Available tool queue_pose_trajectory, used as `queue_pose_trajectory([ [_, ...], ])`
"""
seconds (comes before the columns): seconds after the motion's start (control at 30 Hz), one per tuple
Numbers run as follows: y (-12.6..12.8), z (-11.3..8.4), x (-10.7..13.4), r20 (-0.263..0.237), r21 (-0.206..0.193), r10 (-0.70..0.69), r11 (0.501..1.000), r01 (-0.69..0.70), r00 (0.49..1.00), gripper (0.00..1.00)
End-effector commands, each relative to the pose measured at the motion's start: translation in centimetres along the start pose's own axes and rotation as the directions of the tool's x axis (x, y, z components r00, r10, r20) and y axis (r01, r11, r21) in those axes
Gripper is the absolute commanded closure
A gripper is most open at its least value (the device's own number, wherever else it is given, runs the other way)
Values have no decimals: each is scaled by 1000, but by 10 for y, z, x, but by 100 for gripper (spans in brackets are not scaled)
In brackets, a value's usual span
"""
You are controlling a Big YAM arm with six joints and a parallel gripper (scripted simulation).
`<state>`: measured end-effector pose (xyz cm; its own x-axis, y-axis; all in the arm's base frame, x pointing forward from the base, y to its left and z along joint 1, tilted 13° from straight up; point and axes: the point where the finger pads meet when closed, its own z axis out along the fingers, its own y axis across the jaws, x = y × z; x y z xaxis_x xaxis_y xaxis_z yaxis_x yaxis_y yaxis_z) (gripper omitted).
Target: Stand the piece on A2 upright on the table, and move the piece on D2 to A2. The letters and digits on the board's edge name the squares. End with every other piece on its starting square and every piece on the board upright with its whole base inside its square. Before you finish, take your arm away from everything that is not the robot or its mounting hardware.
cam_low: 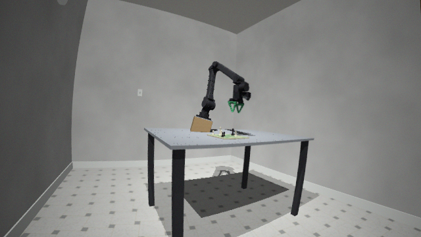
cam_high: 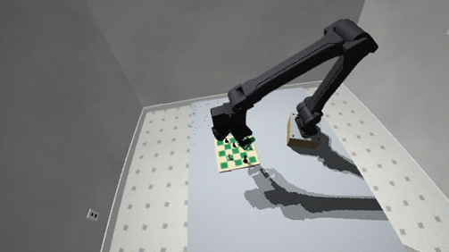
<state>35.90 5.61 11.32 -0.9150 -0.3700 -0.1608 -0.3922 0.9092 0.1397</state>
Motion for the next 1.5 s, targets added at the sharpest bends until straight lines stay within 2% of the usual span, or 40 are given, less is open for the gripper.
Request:
queue_pose_trajectory([
  [0.0, 8, 2, 9, 31, -22, 273, 962, -272, 962, 0],
  [0.07, 9, 5, 12, 25, -27, 286, 958, -285, 958, 0],
  [0.1, 8, 13, 14, -2, -27, 291, 956, -291, 957, 0],
  [0.17, 8, 13, 14, -2, -27, 291, 956, -291, 957, 0],
  [0.27, 9, 4, 12, 28, -24, 286, 958, -285, 958, 0],
  [0.8, 9, 6, 13, 17, -24, 285, 958, -284, 958, 0],
  [1.0, 10, 17, 14, -5, -25, 377, 926, -377, 926, 0],
  [1.1, 10, 21, 14, -8, -23, 508, 861, -508, 861, 0],
  [1.23, 10, 29, 14, -13, -18, 718, 696, -718, 696, 0],
  [1.3, 10, 29, 14, -13, -18, 718, 696, -718, 696, 0],
  [1.33, 9, 25, 13, 4, -28, 786, 618, -786, 618, 0],
  [1.37, 10, 31, 14, -9, -21, 830, 557, -830, 557, 0],
  [1.47, 10, 42, 15, -17, -12, 908, 419, -908, 419, 0],
])
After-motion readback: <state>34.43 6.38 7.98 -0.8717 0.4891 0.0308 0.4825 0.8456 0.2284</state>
